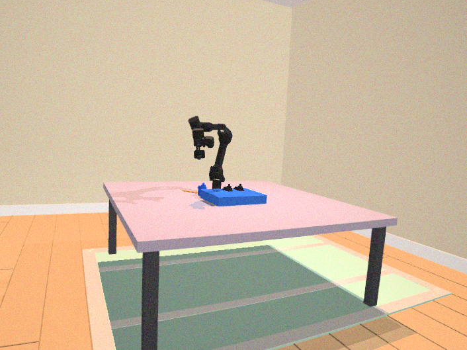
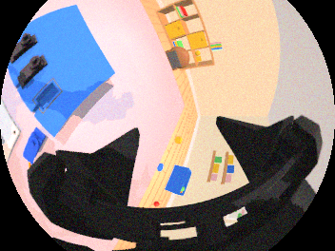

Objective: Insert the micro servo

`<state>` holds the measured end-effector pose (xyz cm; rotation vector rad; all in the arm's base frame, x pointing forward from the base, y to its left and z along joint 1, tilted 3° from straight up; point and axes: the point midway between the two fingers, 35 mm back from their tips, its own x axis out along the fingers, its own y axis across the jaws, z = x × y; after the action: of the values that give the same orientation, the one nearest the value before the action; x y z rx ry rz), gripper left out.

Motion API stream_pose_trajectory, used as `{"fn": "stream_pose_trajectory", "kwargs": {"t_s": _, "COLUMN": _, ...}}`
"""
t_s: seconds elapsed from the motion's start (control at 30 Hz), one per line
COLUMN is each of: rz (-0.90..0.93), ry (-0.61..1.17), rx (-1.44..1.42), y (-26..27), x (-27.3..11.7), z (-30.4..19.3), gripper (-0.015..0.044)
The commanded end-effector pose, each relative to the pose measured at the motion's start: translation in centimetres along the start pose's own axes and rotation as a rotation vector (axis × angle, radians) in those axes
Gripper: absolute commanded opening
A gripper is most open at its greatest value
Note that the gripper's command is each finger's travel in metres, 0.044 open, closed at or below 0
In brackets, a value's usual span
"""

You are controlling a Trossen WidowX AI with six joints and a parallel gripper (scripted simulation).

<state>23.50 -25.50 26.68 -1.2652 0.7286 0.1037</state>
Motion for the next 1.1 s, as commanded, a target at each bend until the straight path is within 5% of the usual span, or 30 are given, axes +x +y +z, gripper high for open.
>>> {"fn": "stream_pose_trajectory", "kwargs": {"t_s": 0.0, "rz": 0.095, "ry": 0.039, "rx": 0.131, "y": 2.8, "x": 0.1, "z": -0.3, "gripper": 0.0440}}
{"fn": "stream_pose_trajectory", "kwargs": {"t_s": 1.07, "rz": 0.732, "ry": 0.500, "rx": 0.871, "y": 20.6, "x": -4.8, "z": 0.3, "gripper": 0.0440}}
